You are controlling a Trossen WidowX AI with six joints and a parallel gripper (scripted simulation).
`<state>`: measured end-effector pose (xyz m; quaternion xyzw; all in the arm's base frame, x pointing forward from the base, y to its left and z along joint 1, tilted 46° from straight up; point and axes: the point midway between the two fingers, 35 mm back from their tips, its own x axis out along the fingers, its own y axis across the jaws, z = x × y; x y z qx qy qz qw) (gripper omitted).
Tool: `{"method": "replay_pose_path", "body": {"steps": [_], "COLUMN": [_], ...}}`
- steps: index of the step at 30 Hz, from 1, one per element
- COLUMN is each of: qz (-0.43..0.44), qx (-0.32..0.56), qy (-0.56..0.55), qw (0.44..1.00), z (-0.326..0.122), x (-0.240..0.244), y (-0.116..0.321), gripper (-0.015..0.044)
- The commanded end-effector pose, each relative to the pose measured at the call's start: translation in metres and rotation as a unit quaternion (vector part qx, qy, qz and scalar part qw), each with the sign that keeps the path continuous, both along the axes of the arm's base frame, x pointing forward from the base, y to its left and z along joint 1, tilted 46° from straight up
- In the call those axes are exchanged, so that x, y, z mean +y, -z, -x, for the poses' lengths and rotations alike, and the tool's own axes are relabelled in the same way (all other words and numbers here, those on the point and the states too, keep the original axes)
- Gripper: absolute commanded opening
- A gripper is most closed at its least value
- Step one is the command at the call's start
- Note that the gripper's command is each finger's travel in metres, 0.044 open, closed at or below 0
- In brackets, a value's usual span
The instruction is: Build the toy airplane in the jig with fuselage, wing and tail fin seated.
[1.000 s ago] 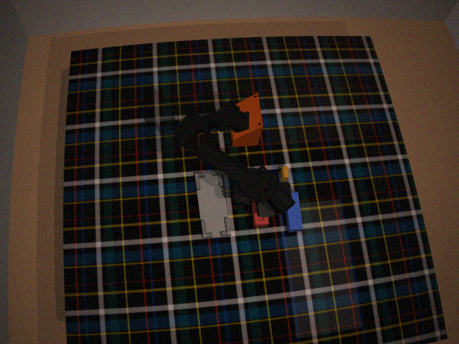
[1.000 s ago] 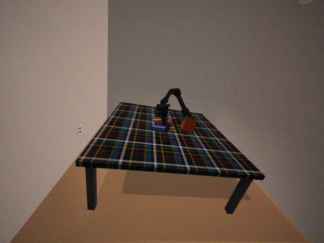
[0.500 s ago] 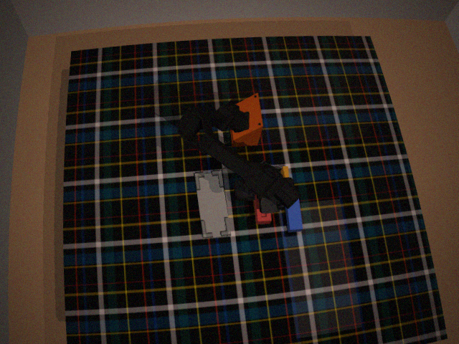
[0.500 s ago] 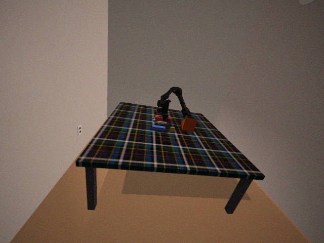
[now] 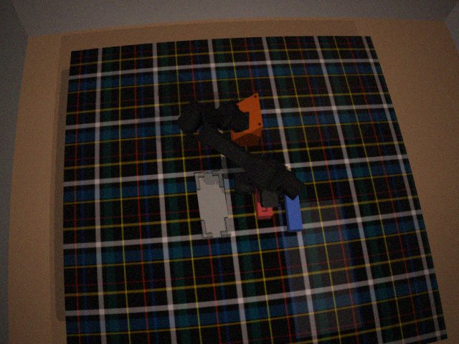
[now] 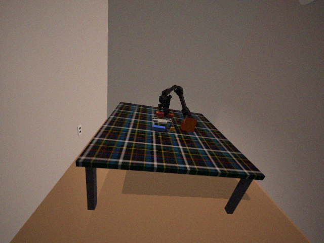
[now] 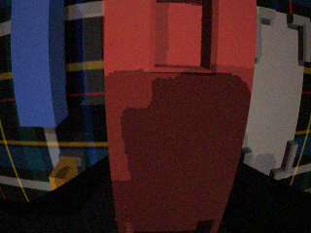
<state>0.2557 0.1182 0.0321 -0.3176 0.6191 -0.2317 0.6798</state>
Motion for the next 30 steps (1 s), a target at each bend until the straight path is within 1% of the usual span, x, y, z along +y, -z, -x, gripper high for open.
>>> {"method": "replay_pose_path", "body": {"steps": [1,7,30], "qz": [-0.008,-0.011,-0.020], "qx": [-0.007,-0.006,-0.005], "qy": [0.002,0.001,-0.004], "qw": [1.000,1.000,1.000], "z": [0.000,-0.003,-0.024], "x": [0.008,0.002,-0.063], "y": [-0.009,-0.012,-0.038], "gripper": [0.0000,0.0000,0.0000]}}
